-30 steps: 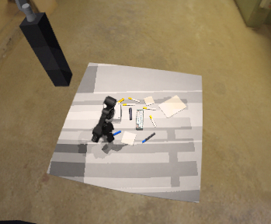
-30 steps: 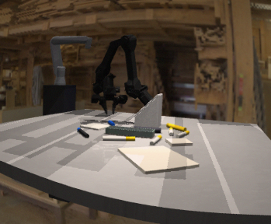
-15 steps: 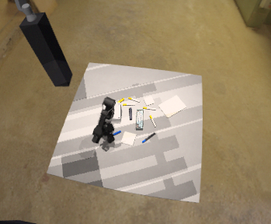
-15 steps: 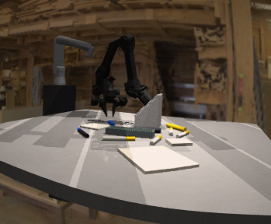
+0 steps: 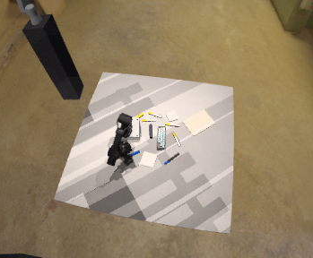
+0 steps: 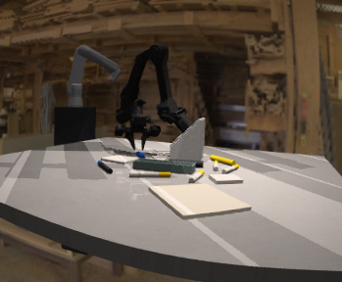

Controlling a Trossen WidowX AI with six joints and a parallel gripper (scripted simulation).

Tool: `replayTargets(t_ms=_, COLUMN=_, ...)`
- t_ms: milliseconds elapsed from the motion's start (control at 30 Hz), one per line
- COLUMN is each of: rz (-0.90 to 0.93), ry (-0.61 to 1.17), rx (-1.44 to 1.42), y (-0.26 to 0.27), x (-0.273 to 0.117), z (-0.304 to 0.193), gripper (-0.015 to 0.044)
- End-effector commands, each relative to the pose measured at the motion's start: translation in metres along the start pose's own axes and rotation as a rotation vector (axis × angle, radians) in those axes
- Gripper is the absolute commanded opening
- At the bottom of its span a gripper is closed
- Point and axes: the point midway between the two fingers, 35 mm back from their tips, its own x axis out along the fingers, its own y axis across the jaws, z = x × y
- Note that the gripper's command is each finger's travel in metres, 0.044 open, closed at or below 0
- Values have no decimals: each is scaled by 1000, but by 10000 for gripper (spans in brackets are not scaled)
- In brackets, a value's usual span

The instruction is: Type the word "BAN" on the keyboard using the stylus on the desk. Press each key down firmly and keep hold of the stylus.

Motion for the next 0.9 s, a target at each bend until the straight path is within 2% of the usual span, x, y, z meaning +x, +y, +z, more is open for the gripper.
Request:
replayTargets(t_ms=0, rz=6, ry=-1, rx=5, y=1, x=3, z=-1, gripper=150)
replayTargets(t_ms=633, rz=6, ry=-1, rx=5, y=2, x=16, z=-8, gripper=150)
replayTargets(t_ms=800, rz=1, ry=-3, rx=1, y=1, x=15, z=-7, gripper=19)
replayTargets(t_ms=867, rz=1, ry=-3, rx=1, y=1, x=15, z=-7, gripper=5)
